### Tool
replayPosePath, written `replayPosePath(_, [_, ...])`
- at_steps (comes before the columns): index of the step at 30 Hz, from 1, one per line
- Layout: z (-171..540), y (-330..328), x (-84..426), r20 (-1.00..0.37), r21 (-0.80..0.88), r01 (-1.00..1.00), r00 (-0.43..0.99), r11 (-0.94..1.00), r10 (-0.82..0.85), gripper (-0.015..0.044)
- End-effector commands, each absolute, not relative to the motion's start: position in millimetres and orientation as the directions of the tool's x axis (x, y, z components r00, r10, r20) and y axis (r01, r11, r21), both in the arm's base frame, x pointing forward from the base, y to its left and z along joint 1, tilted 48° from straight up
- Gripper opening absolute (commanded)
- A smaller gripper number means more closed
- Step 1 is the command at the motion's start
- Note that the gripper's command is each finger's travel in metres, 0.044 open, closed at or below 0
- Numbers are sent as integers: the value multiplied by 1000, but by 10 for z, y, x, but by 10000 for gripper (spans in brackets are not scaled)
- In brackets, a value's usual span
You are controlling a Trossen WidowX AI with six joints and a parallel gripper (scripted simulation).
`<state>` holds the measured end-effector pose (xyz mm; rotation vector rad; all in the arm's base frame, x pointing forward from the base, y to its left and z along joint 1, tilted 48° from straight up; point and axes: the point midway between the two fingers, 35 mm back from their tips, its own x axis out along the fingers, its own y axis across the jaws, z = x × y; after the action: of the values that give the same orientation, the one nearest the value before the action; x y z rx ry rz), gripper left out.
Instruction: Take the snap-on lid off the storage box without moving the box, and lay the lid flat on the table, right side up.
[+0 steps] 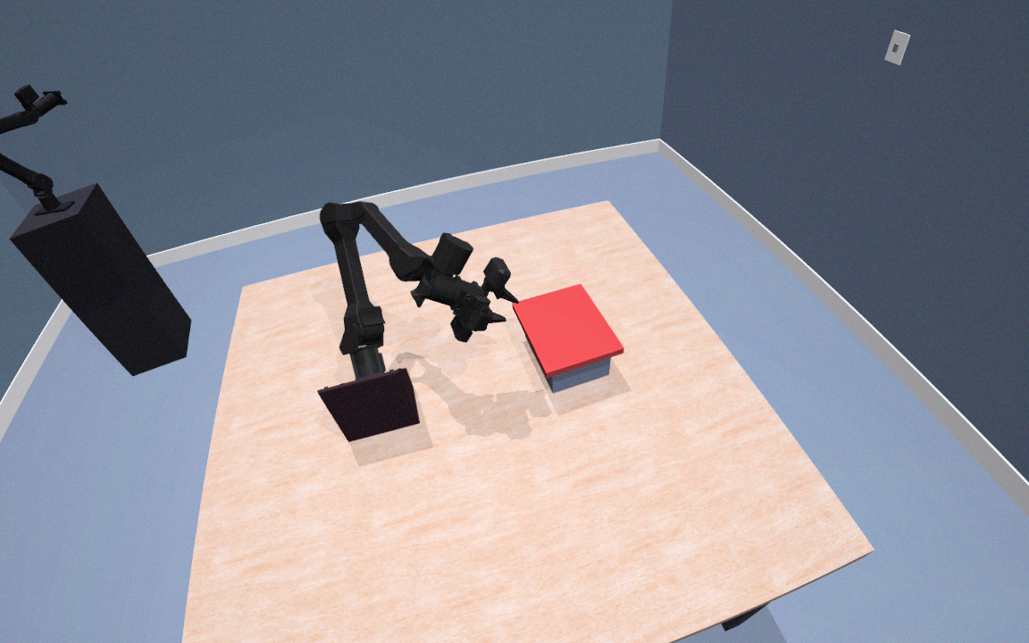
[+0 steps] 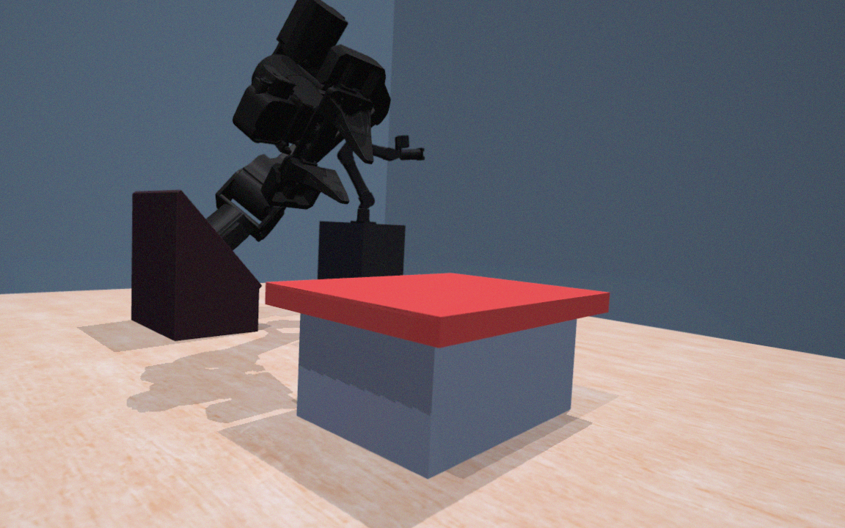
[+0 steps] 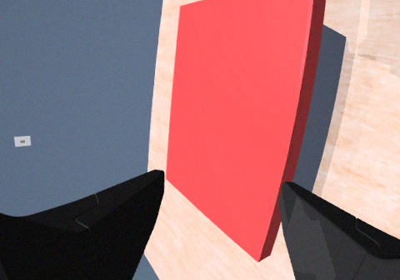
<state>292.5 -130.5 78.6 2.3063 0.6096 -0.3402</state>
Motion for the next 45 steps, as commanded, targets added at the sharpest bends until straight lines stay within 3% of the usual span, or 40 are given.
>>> replayPosePath(1, [743, -1254, 2883, -403, 545, 527, 847, -652, 348, 235])
replayPosePath(16, [389, -870, 2957, -401, 545, 526, 847, -653, 349, 235])
replayPosePath(45, [252, -770, 3264, -407, 545, 532, 844, -648, 350, 235])
